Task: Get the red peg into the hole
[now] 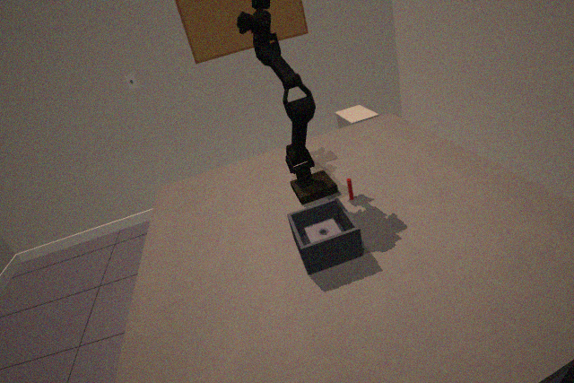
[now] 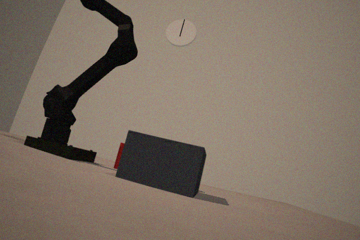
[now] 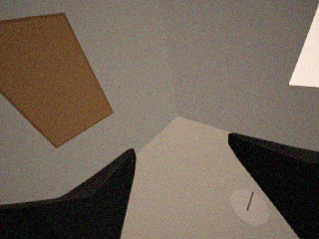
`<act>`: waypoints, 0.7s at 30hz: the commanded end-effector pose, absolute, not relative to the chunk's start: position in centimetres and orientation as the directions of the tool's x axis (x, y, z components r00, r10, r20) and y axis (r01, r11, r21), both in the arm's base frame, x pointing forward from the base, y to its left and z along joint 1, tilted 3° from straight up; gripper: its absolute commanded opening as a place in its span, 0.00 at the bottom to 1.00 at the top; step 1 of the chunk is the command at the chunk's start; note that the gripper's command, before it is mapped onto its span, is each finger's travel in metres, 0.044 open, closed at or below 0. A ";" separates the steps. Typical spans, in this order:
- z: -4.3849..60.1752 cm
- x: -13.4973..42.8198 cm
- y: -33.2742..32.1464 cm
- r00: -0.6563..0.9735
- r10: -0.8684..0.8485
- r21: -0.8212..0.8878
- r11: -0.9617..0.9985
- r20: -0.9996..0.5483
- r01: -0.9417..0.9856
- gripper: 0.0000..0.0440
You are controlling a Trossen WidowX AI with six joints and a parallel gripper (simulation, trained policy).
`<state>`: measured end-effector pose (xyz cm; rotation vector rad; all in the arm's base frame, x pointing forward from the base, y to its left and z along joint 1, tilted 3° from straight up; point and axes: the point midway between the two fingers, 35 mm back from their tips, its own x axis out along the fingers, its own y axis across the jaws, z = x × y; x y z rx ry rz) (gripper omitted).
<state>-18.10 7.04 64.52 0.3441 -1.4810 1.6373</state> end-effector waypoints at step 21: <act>51.5 -15.2 23.1 -0.394 0.864 -0.683 -0.083 0.313 -0.725 1.00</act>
